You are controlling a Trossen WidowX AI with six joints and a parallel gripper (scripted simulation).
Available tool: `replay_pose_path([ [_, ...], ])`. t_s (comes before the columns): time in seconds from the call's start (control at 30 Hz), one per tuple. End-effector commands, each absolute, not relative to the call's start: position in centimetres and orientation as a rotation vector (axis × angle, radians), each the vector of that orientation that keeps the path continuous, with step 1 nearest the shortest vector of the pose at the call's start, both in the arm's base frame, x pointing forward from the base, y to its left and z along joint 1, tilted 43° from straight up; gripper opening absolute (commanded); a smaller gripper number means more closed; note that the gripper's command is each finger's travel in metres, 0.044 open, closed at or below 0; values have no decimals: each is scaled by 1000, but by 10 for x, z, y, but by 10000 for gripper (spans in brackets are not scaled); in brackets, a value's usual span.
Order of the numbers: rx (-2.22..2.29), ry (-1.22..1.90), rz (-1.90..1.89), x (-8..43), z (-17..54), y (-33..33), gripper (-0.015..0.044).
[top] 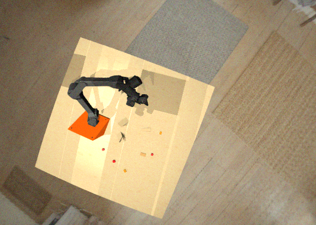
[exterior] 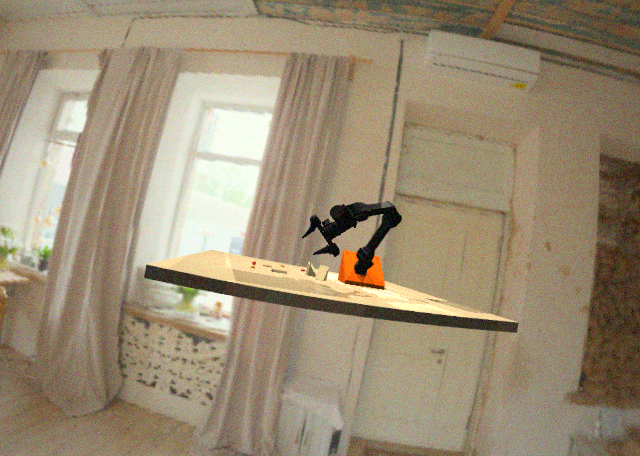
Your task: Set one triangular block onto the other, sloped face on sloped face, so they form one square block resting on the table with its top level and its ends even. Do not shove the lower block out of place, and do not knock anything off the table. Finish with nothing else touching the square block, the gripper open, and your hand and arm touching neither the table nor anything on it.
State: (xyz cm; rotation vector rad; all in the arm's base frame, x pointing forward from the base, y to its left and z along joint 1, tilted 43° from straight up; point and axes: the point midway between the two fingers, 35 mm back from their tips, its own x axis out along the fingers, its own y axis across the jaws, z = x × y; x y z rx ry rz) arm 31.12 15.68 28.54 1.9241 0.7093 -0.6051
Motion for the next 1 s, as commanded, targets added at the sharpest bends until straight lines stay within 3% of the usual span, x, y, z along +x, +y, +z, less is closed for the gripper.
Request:
replay_pose_path([
  [0.0, 1908, 713, -608, 312, 283, 155, 426],
  [0.4, 1134, 1166, -653, 336, 146, 42, 440],
  [0.97, 884, 1660, -41, 266, 37, -61, 440],
])
